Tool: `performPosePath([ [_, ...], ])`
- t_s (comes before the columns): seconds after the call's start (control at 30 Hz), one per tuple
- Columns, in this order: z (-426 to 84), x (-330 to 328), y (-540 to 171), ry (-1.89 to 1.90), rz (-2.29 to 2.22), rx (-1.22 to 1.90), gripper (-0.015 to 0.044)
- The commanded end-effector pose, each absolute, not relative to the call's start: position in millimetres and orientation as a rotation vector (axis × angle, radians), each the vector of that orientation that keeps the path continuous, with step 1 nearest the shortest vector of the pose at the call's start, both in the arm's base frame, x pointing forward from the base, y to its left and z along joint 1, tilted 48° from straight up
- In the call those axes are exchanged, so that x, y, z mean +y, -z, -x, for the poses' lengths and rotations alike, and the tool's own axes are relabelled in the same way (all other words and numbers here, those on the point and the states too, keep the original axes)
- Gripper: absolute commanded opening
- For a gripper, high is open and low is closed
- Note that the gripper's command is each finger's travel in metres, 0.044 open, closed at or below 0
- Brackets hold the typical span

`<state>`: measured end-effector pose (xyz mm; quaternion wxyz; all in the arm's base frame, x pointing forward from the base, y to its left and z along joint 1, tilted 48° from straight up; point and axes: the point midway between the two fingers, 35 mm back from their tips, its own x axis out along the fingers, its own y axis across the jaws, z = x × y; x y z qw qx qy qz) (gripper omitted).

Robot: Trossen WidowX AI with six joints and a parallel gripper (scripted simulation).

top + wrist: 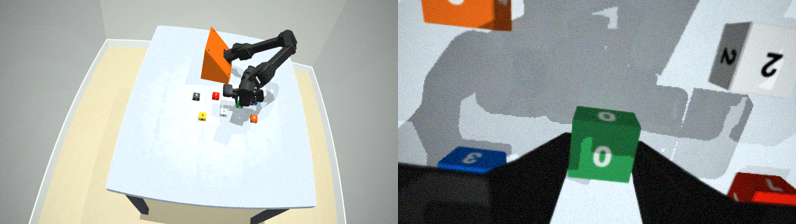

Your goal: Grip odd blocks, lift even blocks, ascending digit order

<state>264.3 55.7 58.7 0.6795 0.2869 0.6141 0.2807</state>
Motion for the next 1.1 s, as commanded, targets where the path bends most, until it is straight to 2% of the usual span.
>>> performPosePath([
  [0.0,-265,54,-61,-0.631,-0.639,1.374,0.012],
  [1.07,-266,65,-51,-0.632,-0.64,1.373,0.012],
])
